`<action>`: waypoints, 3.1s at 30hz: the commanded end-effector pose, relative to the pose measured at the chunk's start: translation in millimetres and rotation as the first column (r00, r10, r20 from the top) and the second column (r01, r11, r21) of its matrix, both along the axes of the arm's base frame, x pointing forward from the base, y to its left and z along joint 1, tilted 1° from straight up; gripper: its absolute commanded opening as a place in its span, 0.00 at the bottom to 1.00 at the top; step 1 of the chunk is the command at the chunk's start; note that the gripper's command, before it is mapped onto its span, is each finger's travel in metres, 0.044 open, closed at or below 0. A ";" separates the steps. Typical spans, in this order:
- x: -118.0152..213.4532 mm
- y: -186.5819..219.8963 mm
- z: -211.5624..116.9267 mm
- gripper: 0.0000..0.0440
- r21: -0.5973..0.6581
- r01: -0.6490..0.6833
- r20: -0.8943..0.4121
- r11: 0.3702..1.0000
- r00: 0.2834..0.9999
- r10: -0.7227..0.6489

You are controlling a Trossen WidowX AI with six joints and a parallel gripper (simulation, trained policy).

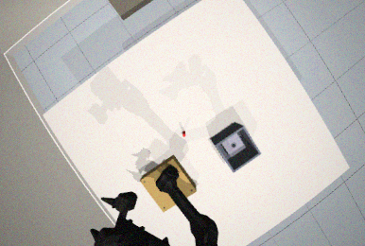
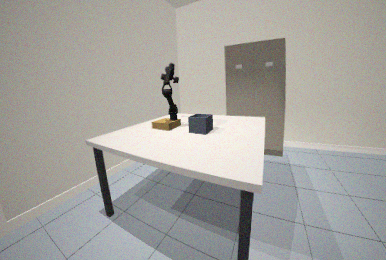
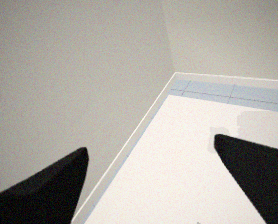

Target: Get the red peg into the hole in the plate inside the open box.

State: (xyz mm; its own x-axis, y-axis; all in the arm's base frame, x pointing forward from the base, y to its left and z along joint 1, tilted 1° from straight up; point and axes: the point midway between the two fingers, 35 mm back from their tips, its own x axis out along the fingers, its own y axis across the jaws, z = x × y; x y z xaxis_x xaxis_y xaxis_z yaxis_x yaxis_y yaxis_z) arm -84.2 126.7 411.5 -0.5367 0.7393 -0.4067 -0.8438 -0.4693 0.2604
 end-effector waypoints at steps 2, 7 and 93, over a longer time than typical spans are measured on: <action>9.0 13.5 -14.3 1.00 -0.103 0.107 -0.027 0.989 0.993 -0.111; 21.1 25.5 -29.8 1.00 -0.214 0.228 -0.052 0.950 0.968 -0.245; 249.4 3.6 -279.4 1.00 -0.735 -0.222 0.566 -0.641 -0.721 -0.400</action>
